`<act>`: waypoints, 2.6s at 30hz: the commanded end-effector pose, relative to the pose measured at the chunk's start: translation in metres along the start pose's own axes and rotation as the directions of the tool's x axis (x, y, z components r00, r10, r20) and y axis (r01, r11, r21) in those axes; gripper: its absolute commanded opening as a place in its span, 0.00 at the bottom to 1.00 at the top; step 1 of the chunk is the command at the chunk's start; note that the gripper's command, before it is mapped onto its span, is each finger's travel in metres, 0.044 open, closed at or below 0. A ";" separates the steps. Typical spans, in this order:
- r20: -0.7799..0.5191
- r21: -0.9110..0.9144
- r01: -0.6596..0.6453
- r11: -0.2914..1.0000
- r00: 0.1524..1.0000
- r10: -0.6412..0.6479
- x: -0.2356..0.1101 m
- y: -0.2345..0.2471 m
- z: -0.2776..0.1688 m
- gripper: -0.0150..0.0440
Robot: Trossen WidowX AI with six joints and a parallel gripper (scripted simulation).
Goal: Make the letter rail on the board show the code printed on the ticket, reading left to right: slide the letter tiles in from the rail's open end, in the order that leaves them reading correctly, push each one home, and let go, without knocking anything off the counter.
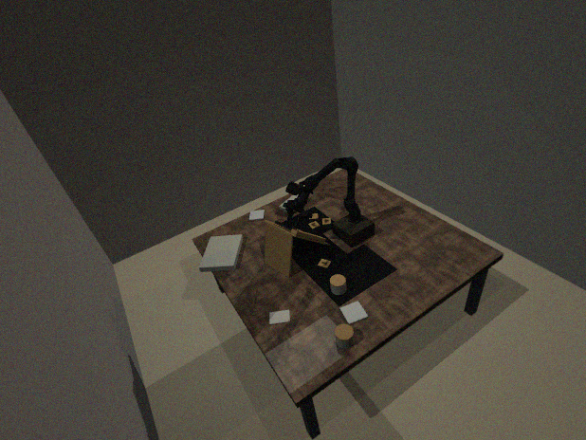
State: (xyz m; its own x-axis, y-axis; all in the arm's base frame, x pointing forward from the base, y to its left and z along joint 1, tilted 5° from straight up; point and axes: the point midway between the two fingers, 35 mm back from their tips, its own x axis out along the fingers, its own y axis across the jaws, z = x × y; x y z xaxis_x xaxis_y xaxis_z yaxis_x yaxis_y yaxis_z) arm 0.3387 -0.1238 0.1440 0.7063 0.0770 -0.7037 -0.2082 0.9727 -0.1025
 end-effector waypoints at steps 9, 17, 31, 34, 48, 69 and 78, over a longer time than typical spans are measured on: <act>0.002 -0.003 -0.001 1.000 1.000 0.001 -0.007 0.000 0.000 0.75; 0.002 -0.003 -0.001 1.000 1.000 0.001 -0.011 0.000 -0.001 0.75; 0.001 -0.003 -0.001 1.000 1.000 0.001 -0.017 0.000 -0.001 0.75; 0.001 -0.003 -0.001 1.000 1.000 0.001 -0.019 0.000 -0.001 0.75; -0.002 0.001 0.000 1.000 1.000 0.000 -0.019 0.001 -0.001 0.44; -0.203 0.034 -0.002 0.999 0.979 0.008 -0.011 -0.015 0.010 0.25; -0.524 0.023 0.004 1.000 0.852 0.009 -0.003 -0.030 0.022 0.25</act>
State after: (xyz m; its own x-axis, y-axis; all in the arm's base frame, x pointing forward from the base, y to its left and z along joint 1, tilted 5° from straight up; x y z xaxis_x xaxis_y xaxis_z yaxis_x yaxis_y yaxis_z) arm 0.3512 -0.1453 0.1629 0.3790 -0.0040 -0.9254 -0.1812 0.9803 -0.0784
